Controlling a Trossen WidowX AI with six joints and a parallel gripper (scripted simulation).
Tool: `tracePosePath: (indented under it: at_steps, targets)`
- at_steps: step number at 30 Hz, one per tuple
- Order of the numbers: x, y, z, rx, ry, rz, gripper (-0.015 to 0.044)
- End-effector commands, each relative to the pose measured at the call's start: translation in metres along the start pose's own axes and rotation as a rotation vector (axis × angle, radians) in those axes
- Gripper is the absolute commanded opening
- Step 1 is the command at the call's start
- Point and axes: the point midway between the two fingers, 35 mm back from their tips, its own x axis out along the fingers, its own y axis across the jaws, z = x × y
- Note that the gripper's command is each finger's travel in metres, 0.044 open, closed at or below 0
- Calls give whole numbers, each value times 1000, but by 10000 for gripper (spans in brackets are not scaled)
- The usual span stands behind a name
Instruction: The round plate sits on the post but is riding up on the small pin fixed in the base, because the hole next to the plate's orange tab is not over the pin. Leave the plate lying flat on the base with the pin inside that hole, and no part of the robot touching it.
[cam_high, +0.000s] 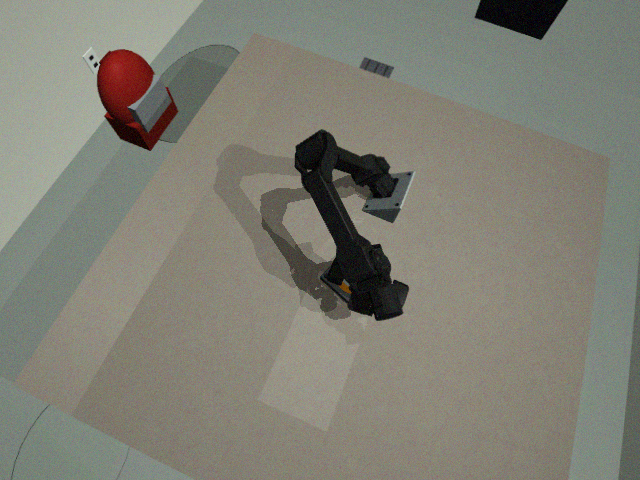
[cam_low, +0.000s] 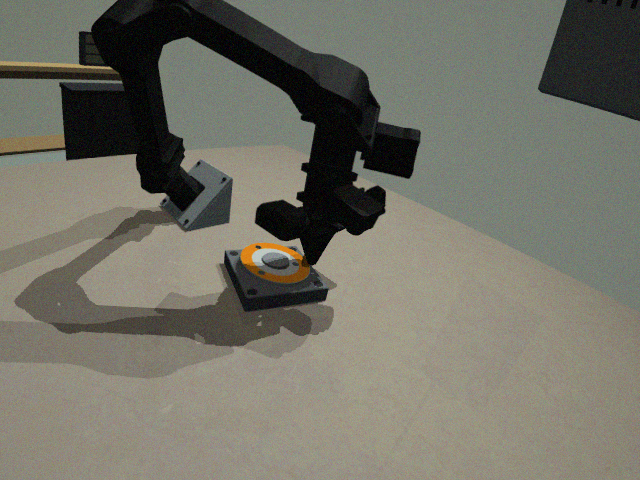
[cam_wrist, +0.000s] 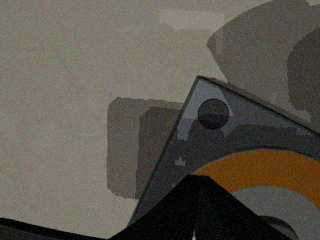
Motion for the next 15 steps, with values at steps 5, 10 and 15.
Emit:
tracePosePath:
  at_steps: [5, 10, 15]
  targets:
    - [2, 6, -9, -9, 14, 3, 0]
    - [2, 7, -11, -10, 14, 3, 0]
    - [2, 9, -14, -10, 14, 3, 0]
